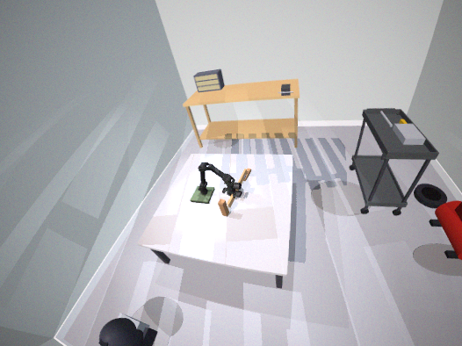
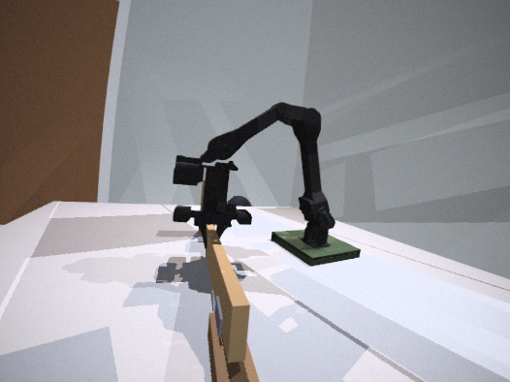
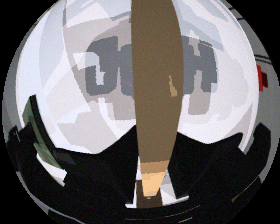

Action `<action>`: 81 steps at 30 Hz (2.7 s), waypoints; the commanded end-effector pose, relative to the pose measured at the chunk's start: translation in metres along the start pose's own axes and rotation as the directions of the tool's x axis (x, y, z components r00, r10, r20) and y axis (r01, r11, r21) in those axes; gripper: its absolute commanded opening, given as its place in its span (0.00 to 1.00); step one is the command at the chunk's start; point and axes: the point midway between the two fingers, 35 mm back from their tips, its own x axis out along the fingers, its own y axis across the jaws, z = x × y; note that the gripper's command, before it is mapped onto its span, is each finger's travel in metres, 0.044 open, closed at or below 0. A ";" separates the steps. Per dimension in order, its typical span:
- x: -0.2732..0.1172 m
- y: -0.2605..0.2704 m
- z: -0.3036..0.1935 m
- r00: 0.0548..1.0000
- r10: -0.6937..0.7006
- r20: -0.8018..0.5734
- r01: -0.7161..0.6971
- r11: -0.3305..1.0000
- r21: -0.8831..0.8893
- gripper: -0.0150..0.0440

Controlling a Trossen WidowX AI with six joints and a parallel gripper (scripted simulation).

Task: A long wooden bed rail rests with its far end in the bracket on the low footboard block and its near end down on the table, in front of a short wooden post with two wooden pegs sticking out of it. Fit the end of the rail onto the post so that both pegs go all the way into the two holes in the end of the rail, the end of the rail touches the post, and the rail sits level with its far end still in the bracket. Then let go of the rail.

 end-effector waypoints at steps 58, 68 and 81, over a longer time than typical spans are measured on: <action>-0.026 -0.005 0.000 1.000 0.002 -0.004 -0.002 1.000 -0.002 0.25; -0.031 -0.005 0.000 1.000 0.002 -0.004 -0.002 1.000 -0.002 0.25; -0.037 -0.005 0.000 1.000 0.002 -0.004 -0.002 1.000 -0.002 0.25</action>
